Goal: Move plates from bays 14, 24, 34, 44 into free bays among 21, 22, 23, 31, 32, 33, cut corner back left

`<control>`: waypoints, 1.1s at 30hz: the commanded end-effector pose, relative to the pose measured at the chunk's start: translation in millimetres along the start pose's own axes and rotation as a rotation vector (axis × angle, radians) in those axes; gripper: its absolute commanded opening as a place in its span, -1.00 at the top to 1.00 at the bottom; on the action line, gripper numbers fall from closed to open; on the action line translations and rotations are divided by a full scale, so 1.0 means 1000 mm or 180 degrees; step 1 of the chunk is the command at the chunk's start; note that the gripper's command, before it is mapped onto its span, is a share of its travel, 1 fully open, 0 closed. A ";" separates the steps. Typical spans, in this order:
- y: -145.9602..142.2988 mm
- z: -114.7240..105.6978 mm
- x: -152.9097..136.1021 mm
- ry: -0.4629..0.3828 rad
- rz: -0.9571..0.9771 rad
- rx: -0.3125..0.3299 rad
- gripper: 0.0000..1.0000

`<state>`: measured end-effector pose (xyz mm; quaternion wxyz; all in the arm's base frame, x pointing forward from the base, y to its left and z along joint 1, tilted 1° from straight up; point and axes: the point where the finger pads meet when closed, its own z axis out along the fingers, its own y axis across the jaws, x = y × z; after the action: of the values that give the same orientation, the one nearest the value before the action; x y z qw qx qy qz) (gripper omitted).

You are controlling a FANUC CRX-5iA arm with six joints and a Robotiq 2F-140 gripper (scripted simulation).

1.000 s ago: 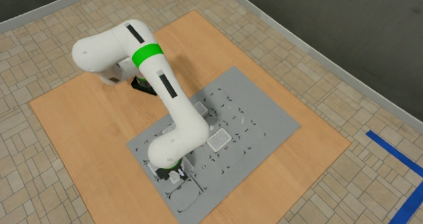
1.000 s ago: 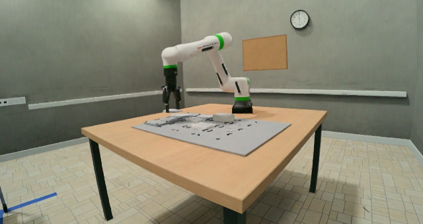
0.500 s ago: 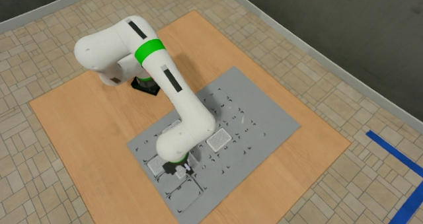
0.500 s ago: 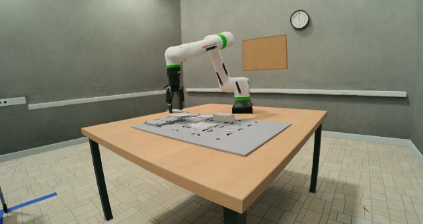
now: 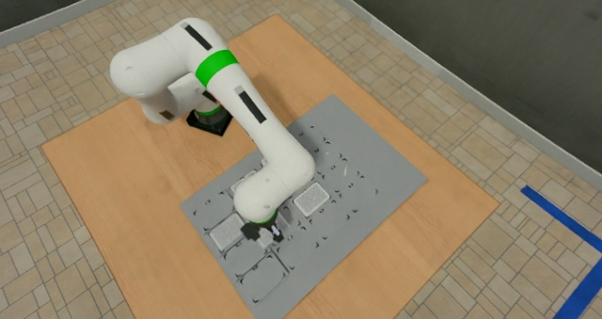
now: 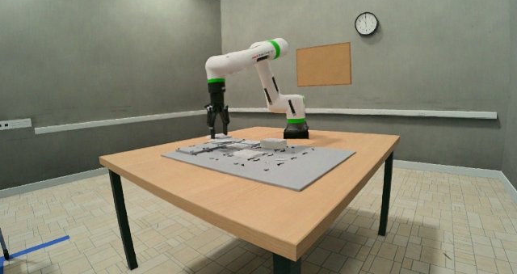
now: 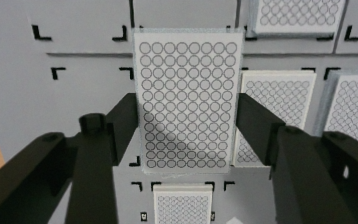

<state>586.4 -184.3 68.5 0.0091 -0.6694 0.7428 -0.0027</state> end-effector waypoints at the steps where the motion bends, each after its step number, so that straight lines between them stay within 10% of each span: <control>1: -0.001 -0.001 -0.006 0.0002 0.0000 0.0007 0.80; 33: -0.001 0.008 -0.041 0.0002 0.0000 0.0007 0.80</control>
<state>590.9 -143.6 61.3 0.0091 -0.6694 0.7428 -0.0028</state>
